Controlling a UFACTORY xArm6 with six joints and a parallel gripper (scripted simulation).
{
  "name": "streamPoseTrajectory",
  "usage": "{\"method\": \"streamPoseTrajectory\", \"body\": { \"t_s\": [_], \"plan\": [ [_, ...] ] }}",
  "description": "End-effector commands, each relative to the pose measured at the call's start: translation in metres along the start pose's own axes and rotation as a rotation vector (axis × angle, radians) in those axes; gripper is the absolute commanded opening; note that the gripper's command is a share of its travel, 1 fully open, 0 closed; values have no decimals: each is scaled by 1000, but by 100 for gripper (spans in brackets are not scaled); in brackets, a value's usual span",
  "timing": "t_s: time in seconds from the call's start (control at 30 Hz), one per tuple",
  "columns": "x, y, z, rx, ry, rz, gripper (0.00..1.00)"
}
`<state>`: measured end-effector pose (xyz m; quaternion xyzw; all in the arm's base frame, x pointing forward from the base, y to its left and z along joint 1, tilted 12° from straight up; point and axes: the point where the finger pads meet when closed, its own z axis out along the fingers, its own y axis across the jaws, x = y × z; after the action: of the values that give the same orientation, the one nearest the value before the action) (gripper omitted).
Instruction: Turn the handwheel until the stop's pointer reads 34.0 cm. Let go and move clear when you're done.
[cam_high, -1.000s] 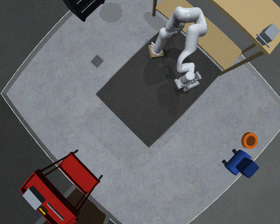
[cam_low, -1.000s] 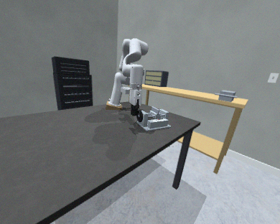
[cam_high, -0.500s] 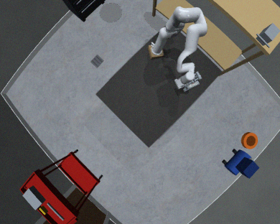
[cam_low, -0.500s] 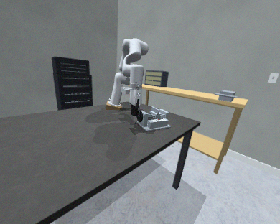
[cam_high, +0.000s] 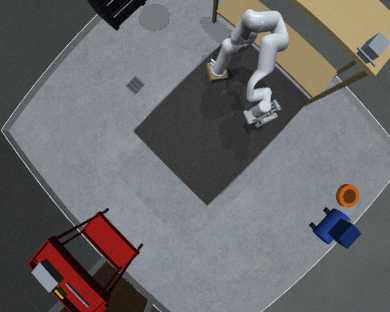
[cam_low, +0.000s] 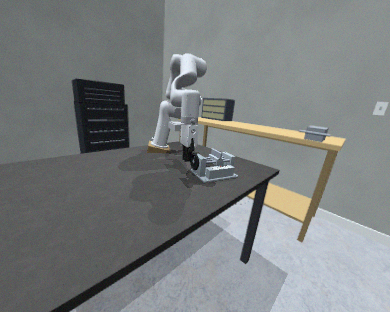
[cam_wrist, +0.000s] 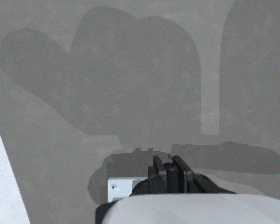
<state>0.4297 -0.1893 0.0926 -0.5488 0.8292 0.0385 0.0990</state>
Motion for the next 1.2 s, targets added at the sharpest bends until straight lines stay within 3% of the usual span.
{"method": "streamPoseTrajectory", "body": {
  "t_s": [0.0, 1.17],
  "plan": [
    [0, -3, -1, 4, 0, 0, 6],
    [0, -20, 6, 4, 0, 0, 6]
  ]
}}
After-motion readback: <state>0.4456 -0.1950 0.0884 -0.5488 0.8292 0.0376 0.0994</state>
